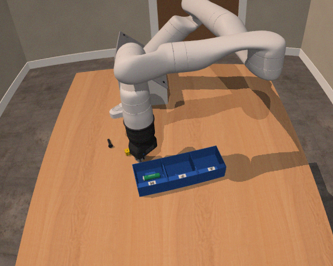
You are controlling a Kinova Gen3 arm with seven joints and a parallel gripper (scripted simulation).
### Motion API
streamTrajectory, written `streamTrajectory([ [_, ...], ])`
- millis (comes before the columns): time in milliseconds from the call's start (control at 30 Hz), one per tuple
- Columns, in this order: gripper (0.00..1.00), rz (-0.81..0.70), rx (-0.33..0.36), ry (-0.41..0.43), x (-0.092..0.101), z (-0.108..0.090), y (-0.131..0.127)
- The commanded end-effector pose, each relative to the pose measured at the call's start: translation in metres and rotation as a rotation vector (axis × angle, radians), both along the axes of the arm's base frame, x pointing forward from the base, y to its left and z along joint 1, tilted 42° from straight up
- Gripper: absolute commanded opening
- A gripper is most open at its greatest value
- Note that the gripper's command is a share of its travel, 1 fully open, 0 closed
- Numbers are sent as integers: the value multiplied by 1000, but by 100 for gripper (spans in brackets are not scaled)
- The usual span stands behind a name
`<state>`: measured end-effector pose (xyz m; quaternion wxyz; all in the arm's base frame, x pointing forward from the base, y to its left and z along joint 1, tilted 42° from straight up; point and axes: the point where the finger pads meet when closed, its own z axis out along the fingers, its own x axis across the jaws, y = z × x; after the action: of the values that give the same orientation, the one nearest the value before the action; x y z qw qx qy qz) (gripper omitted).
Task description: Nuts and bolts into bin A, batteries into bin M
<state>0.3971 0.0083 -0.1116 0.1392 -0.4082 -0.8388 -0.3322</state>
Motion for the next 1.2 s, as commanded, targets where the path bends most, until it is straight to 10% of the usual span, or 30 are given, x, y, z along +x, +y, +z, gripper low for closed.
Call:
streamTrajectory([
  [0, 34, -3, 3, 3, 0, 7, -5],
  [600, 34, -3, 2, 3, -2, 46, -41],
  [1167, 34, -2, -1, 0, -2, 44, -40],
])
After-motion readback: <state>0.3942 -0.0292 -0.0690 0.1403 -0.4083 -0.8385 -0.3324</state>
